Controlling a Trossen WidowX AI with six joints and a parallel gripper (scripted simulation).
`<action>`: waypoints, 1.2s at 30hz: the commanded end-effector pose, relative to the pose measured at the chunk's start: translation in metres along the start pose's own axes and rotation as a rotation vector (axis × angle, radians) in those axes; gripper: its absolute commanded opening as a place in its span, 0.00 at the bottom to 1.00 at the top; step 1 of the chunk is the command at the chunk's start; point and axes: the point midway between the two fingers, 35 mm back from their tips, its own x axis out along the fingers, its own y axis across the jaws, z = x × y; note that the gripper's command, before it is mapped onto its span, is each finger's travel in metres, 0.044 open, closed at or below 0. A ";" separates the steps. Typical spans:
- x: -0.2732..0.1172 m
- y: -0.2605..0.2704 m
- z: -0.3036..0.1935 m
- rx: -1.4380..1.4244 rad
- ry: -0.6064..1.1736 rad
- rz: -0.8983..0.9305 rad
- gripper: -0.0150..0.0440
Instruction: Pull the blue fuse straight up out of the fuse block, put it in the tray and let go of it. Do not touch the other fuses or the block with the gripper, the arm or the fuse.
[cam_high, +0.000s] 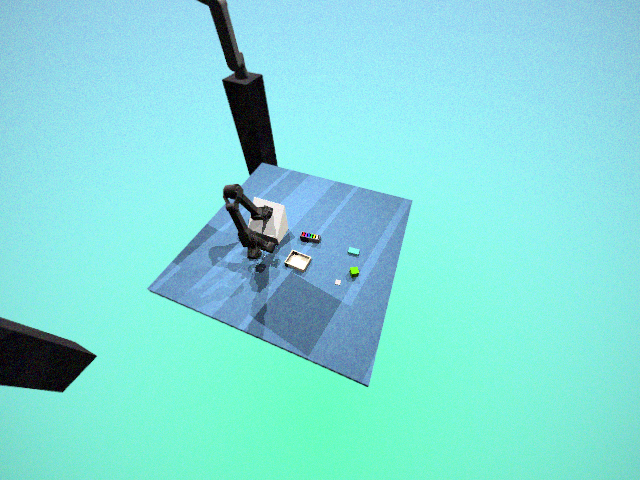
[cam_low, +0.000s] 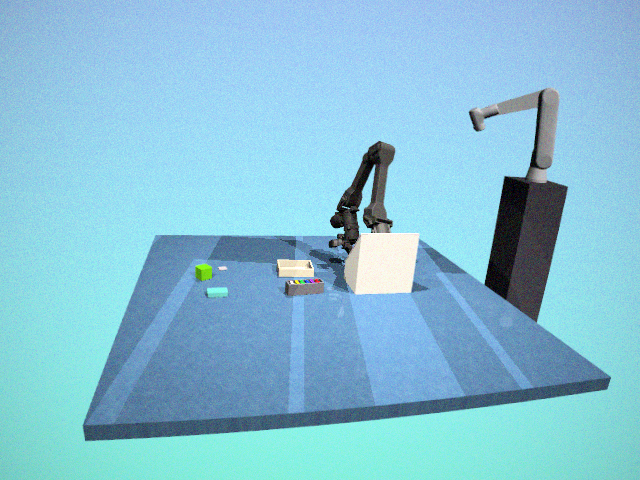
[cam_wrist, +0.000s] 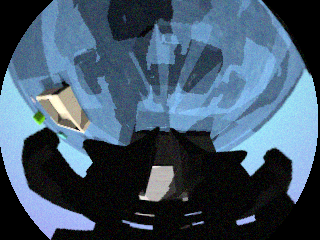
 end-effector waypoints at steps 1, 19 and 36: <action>0.007 0.032 -0.003 0.011 0.029 -0.029 0.37; 0.018 0.155 -0.067 -0.152 -0.119 -0.099 0.37; 0.020 0.236 -0.196 -0.080 -0.417 0.066 0.37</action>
